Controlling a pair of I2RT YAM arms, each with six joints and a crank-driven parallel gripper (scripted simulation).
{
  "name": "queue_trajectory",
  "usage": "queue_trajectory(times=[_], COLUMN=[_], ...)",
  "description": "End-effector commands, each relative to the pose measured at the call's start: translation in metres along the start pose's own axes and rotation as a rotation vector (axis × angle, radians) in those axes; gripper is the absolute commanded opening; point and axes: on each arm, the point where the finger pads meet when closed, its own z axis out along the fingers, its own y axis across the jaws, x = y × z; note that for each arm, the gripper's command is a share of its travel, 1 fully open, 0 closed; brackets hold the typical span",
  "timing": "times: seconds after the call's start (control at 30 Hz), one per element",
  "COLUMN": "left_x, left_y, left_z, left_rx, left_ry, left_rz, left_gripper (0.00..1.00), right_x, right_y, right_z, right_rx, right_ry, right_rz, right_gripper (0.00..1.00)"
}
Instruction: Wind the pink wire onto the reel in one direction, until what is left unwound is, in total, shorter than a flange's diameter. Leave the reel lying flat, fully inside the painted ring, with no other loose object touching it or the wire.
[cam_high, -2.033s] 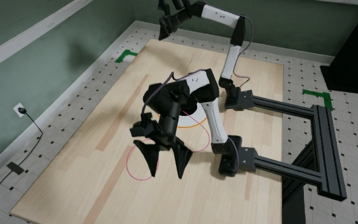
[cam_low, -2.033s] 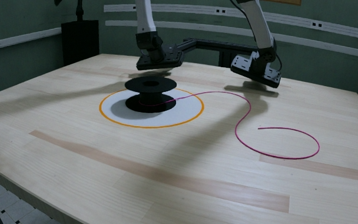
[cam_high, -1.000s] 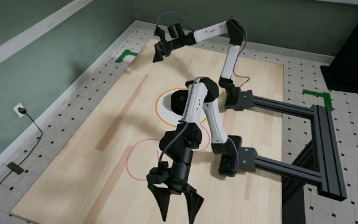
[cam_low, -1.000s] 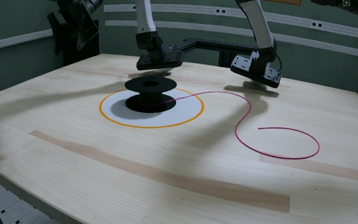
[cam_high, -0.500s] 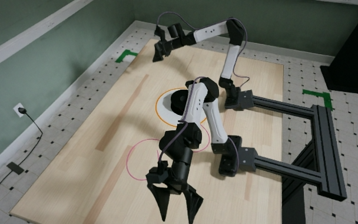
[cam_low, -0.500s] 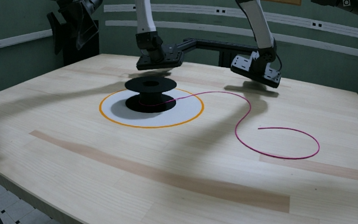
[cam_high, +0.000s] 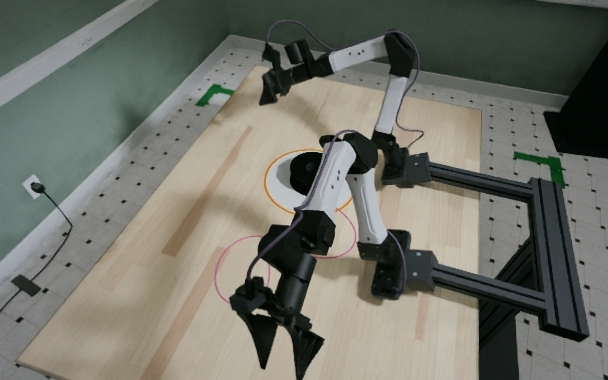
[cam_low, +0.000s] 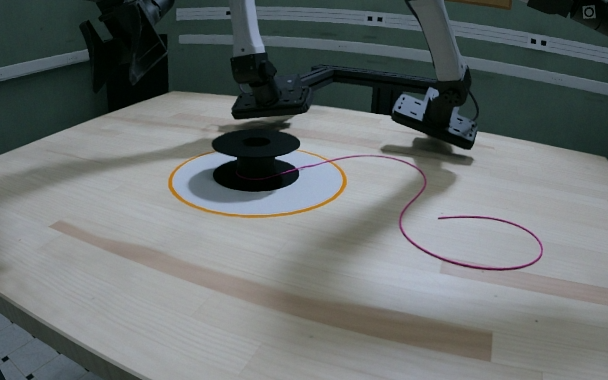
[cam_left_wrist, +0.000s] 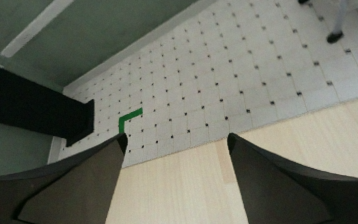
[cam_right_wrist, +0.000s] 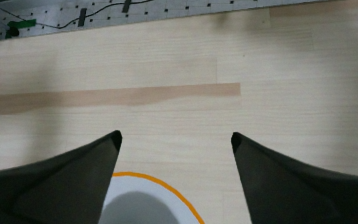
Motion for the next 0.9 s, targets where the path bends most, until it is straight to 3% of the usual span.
queue_trajectory(times=[0.0, 0.07, 0.37, 0.57, 0.63, 0.87], left_x=[0.018, 0.018, 0.052, 0.078, 0.078, 0.106], left_y=[-0.022, -0.022, -0.118, -0.187, -0.187, -0.251], left_z=[0.002, 0.002, -0.020, -0.059, -0.059, -0.124], left_rx=[0.055, 0.055, 0.345, 0.596, 0.596, 0.906], left_ry=[0.084, 0.084, 0.212, 0.270, 0.270, 0.274], left_rz=[0.071, 0.071, 0.315, 0.555, 0.555, 0.884], left_gripper=[0.91, 0.91, 0.79, 0.69, 0.69, 0.57], right_x=[-0.004, -0.004, -0.004, -0.004, -0.004, -0.004], right_y=[0.003, 0.003, 0.003, 0.003, 0.003, 0.003], right_z=[0.001, 0.001, 0.001, 0.001, 0.001, 0.001], right_rx=[-0.004, -0.004, -0.004, -0.004, -0.004, -0.004], right_ry=[-0.020, -0.020, -0.020, -0.020, -0.020, -0.020], right_rz=[-0.001, -0.001, -0.001, -0.001, -0.001, -0.001], right_gripper=[1.00, 1.00, 1.00, 1.00, 1.00, 1.00])
